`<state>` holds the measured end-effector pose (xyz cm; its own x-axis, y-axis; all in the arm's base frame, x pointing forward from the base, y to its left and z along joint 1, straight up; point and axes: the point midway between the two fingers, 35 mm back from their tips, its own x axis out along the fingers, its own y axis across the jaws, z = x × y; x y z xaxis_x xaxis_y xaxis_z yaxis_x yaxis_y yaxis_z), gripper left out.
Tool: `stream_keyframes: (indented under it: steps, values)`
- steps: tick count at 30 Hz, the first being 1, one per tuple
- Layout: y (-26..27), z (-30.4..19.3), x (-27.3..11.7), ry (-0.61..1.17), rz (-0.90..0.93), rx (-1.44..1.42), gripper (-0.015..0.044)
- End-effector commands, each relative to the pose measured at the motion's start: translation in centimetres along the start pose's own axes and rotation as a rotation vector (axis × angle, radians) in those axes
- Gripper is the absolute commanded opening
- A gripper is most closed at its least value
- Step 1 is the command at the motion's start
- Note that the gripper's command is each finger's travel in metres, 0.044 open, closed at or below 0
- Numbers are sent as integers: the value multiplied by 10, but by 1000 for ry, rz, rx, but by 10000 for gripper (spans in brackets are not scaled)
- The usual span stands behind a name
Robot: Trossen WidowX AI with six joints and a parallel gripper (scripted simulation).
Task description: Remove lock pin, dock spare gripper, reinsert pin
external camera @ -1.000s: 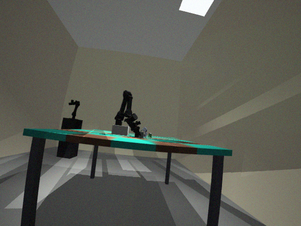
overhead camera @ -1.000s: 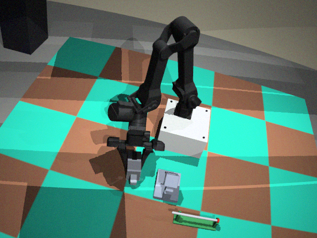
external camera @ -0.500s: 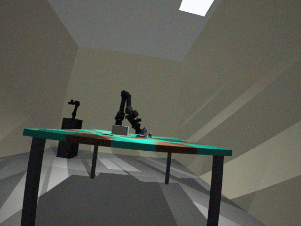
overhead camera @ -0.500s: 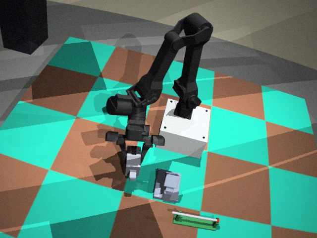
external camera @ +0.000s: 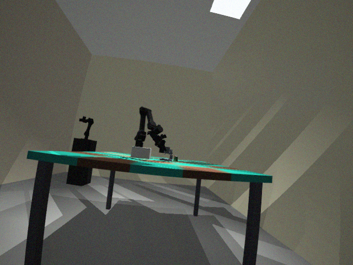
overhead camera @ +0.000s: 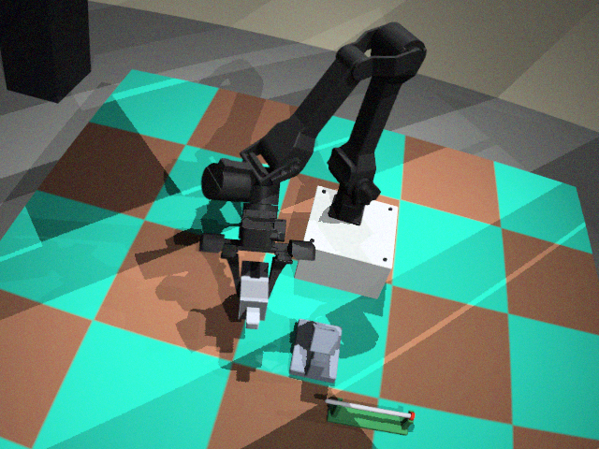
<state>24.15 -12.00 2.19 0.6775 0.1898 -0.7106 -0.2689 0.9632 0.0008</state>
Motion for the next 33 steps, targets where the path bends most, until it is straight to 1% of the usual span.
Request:
stream_keyframes:
  steps: [1,14,26,33]
  values:
    - [-3,12,-9,-15,-11,-17,0]
    - [5,33,-37,-15,-11,-17,0]
    - [8,27,-33,0,-3,-2,0]
    - [20,32,-28,64,30,37,0]
